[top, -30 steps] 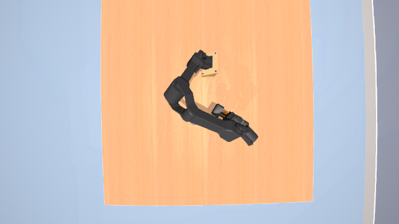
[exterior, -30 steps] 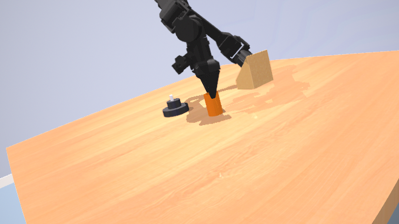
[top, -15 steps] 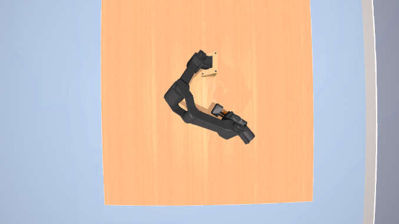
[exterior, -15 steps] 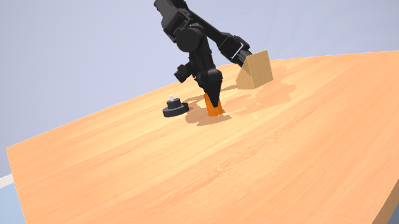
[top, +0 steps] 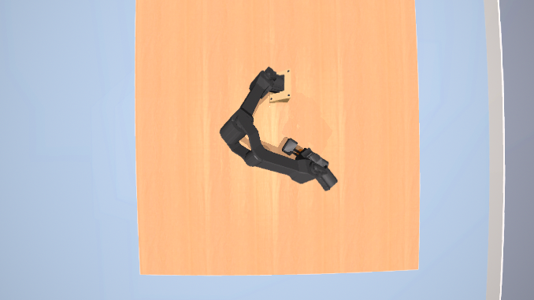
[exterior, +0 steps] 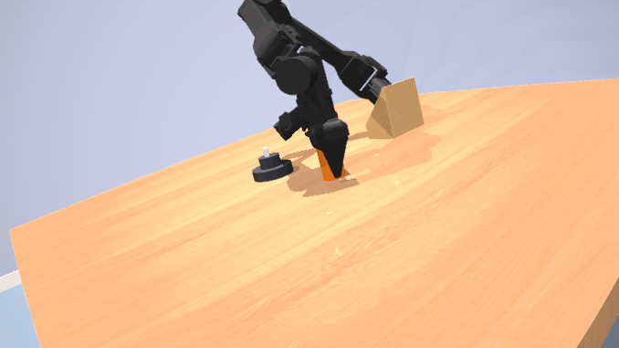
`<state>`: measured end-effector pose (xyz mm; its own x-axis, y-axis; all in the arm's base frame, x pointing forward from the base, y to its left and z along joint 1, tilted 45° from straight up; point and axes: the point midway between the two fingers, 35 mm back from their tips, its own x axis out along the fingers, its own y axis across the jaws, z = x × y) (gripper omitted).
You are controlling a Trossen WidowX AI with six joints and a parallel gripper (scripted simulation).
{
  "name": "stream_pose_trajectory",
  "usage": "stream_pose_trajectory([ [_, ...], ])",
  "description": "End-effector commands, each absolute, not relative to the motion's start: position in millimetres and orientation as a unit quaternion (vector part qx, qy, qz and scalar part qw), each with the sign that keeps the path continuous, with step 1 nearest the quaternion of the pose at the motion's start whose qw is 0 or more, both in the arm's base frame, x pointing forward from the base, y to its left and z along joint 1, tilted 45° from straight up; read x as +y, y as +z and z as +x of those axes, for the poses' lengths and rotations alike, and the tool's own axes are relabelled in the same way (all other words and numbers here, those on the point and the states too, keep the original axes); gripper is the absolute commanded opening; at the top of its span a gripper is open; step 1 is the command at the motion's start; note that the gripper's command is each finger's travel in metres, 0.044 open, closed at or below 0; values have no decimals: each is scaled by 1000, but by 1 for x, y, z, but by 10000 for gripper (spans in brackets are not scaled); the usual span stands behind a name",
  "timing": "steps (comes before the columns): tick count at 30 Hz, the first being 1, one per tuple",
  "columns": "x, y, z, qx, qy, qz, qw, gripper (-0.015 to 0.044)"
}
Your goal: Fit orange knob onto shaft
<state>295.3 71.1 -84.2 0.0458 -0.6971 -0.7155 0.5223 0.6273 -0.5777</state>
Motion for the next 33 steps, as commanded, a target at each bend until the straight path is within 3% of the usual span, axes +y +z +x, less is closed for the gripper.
stream_pose_trajectory([
  [1, 70, -85, 295, 545, -422, -83, 720, 335],
  [7, 70, -85, 295, 545, -422, -83, 720, 177],
  [13, 70, -85, 295, 545, -422, -83, 720, 138],
  [18, 82, -76, 298, 546, -421, -83, 720, 6],
  [33, 147, -12, 296, 547, -420, -82, 720, 0],
])
